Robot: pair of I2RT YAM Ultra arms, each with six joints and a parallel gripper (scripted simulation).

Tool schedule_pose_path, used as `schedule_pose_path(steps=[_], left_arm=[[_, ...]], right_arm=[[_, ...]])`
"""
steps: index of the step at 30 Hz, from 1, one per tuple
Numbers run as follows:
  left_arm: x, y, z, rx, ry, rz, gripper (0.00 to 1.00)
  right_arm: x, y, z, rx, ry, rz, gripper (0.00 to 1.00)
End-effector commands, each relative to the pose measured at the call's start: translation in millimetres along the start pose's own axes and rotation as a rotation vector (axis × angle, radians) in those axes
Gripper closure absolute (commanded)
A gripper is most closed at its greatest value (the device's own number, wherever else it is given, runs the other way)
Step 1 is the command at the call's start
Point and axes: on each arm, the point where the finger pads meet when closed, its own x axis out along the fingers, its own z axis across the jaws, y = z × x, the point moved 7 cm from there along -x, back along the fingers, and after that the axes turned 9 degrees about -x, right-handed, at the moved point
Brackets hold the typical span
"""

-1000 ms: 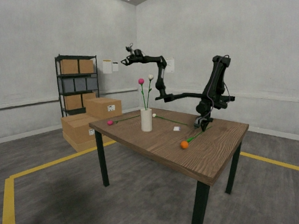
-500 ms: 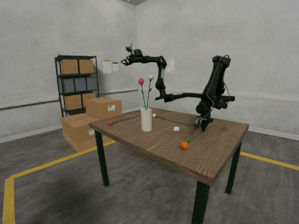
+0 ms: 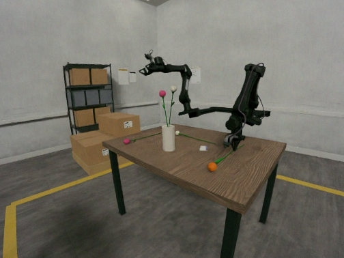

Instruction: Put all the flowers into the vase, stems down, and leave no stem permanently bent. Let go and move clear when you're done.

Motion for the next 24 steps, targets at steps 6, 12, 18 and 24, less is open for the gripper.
schedule_pose_path(steps=[6, 12, 18, 24], left_arm=[[-42.6, -3.5, -3.5, 0.006, -0.003, -0.03, 1.0], [-57.8, -2.1, -3.6, 0.006, -0.002, -0.031, 1.0], [-70.3, -1.4, -3.5, 0.005, -0.002, -0.035, 1.0], [-71.4, 0.5, -3.9, 0.007, -0.002, -0.036, 1.0]], right_arm=[[3.7, 1.9, -0.1, 0.002, -0.002, 0.004, 0.0], [3.7, 2.0, -0.1, 0.002, -0.002, 0.004, 0.0], [3.7, 2.0, -0.1, 0.002, -0.002, 0.004, 0.0], [3.7, 2.0, -0.1, 0.002, -0.002, 0.004, 0.0]])
